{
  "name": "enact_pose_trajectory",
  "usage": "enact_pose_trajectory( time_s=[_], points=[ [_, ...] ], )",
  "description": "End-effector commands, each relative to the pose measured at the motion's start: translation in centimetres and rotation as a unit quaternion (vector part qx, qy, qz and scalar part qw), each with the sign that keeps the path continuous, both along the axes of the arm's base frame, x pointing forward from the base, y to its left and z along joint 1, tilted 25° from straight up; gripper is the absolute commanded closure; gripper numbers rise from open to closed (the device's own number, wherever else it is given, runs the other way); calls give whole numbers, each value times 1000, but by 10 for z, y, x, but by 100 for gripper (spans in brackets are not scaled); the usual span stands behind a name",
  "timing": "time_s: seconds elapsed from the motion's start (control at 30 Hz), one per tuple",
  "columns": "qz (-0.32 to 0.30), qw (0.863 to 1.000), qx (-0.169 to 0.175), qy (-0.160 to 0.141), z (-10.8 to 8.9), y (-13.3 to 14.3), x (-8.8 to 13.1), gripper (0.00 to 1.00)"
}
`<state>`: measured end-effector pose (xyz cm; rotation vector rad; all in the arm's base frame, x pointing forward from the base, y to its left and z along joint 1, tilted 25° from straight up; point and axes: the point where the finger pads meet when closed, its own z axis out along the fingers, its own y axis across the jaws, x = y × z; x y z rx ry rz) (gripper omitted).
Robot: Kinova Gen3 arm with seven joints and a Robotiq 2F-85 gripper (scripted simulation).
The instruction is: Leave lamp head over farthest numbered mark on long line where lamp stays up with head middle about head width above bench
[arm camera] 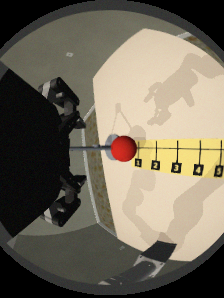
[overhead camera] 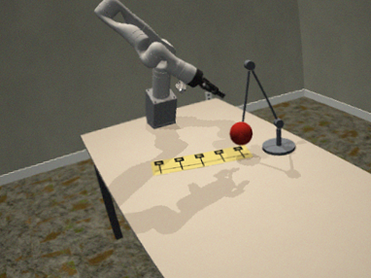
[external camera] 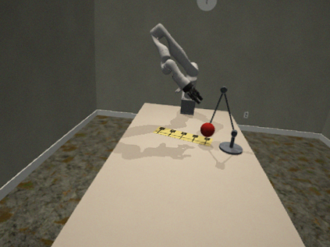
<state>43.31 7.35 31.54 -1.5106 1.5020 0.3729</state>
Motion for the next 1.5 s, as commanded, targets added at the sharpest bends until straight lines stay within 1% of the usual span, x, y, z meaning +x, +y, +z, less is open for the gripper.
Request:
enact_pose_trajectory(
  time_s=[0.0,0.57,1.07,1.13,1.47],
  points=[
    [0,1000,0,0,0,0,0,0],
    [0,1000,0,0,0,0,0,0],
    [-13,1000,-2,-1,-21,32,20,0],
    [-13,1000,-2,-1,-21,32,20,0],
    [-27,1000,-4,-2,-35,48,34,0]
  ],
)
